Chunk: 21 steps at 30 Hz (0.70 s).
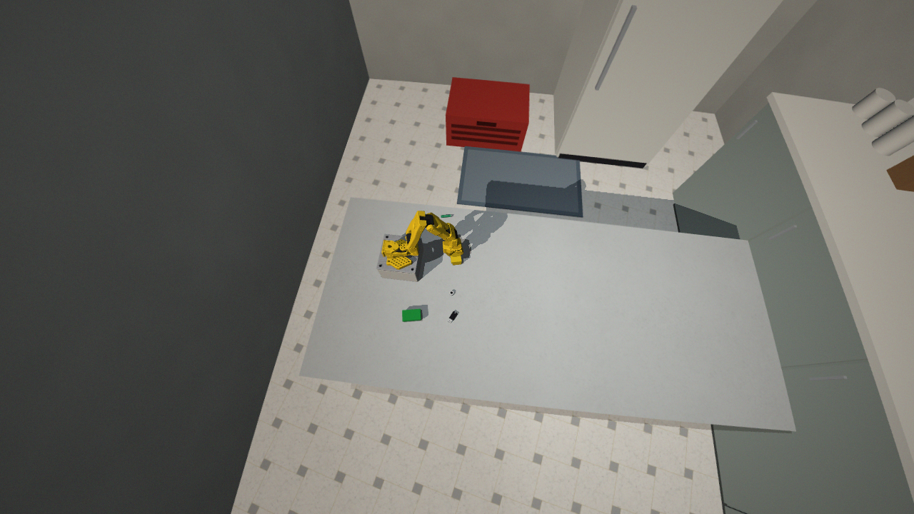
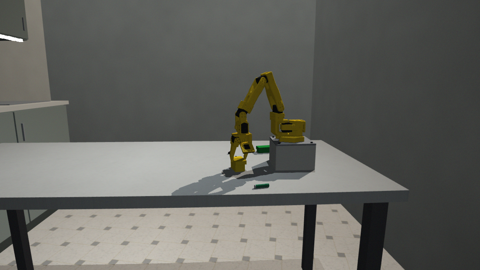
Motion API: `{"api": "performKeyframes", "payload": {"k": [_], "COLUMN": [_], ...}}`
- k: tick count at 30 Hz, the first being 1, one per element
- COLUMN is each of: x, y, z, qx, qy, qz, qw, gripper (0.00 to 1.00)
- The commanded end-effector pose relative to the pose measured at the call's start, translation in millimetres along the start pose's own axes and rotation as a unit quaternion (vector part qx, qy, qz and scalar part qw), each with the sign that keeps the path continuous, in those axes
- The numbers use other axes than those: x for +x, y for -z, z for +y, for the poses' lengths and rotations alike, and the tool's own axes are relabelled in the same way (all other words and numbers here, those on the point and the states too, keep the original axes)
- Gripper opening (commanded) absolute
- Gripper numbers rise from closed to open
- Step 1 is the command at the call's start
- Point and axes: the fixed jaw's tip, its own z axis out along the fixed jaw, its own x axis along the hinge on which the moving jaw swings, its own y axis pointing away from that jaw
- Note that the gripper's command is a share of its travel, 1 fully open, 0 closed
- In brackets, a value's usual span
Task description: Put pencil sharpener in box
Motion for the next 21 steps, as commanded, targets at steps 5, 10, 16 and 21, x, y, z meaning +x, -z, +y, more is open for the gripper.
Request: {"api": "performKeyframes", "payload": {"k": [5,10,16,21], "x": [-0.6,-0.6,-0.6,-0.6], "y": [2.9,3.8,6.4,7.9], "z": [-1.6,-1.6,-1.6,-1.6], "qx": [0.005,0.005,0.005,0.005], "qy": [0.000,0.000,0.000,0.000], "qz": [-0.001,-0.001,-0.001,-0.001], "qw": [1.000,1.000,1.000,1.000], "gripper": [0.22,0.22,0.22,0.22]}}
